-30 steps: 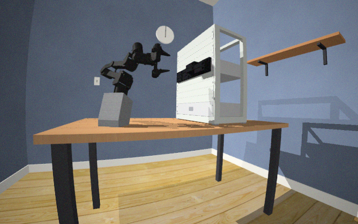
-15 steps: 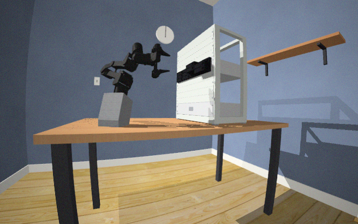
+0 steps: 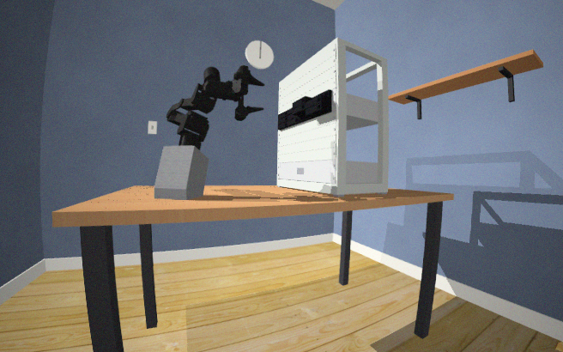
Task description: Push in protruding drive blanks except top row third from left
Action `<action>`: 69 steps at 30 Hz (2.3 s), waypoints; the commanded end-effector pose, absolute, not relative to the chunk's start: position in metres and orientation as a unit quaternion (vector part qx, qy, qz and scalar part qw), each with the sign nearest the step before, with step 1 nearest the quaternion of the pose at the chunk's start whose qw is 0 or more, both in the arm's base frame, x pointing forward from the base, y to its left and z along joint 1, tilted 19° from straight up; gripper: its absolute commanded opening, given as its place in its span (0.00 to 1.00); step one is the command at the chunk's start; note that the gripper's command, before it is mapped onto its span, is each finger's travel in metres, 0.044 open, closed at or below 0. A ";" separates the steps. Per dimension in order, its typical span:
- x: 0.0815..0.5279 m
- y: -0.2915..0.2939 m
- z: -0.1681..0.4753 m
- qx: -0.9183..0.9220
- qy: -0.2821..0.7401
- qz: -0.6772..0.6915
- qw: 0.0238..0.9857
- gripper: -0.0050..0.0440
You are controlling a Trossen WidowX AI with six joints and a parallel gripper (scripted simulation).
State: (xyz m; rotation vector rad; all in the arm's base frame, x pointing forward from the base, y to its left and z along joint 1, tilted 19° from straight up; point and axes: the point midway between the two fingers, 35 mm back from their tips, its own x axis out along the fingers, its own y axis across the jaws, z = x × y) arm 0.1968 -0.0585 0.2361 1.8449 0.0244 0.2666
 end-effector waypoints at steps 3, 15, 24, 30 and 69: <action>0.191 -0.063 0.233 0.796 0.014 0.120 0.592 1.00; 0.191 -0.063 0.233 0.796 0.014 0.120 0.592 1.00; 0.191 -0.063 0.233 0.796 0.014 0.120 0.592 1.00; 0.191 -0.063 0.233 0.796 0.014 0.120 0.592 1.00; 0.191 -0.063 0.233 0.796 0.014 0.120 0.592 0.10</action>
